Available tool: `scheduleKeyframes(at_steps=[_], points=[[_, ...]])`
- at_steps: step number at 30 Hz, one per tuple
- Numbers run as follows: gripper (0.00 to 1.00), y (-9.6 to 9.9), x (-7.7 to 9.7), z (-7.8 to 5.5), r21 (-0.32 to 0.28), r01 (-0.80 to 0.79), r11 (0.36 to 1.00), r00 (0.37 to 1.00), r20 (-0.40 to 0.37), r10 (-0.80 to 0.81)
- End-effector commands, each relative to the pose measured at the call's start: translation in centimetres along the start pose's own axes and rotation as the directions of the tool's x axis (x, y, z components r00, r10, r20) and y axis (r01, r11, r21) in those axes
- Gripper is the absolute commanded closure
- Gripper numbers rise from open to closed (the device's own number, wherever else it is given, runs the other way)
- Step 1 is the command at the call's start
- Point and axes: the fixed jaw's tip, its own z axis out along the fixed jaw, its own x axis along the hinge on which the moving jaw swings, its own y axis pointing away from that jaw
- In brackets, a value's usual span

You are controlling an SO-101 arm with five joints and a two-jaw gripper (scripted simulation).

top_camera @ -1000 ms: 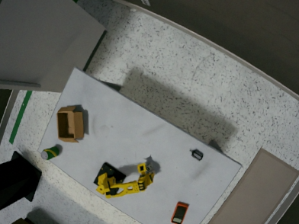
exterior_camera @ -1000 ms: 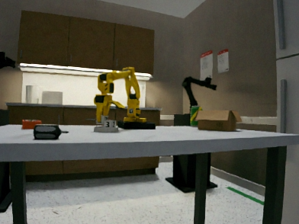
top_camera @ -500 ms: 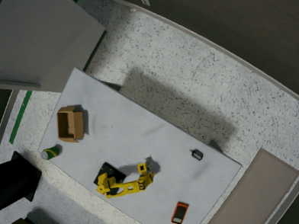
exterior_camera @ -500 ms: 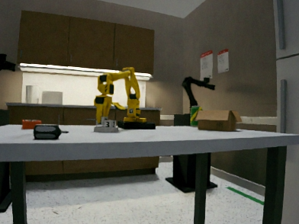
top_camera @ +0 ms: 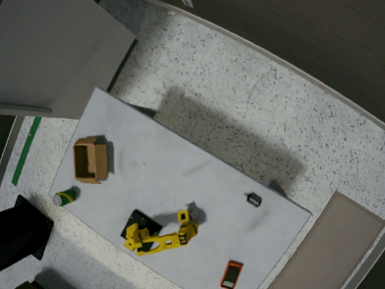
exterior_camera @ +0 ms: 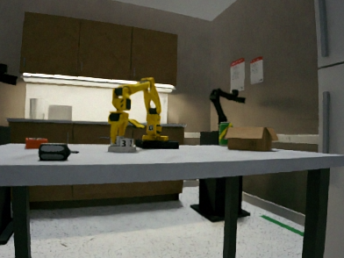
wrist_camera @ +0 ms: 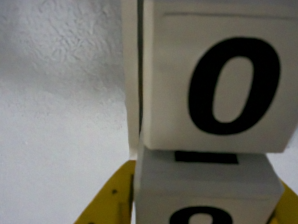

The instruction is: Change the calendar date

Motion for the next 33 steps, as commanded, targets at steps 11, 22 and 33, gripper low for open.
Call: scheduleKeyframes(at_steps=[11, 22, 33], points=[[1.0, 0.56, -0.17, 1.16, -0.034, 0.002, 0.999, 1.0, 0.007, -0.001], [0.83, 0.56, -0.17, 1.16, -0.034, 0.002, 0.999, 1.0, 0.007, -0.001], [0.81, 0.56, -0.17, 1.16, -0.034, 0.002, 0.999, 1.0, 0.007, -0.001]])
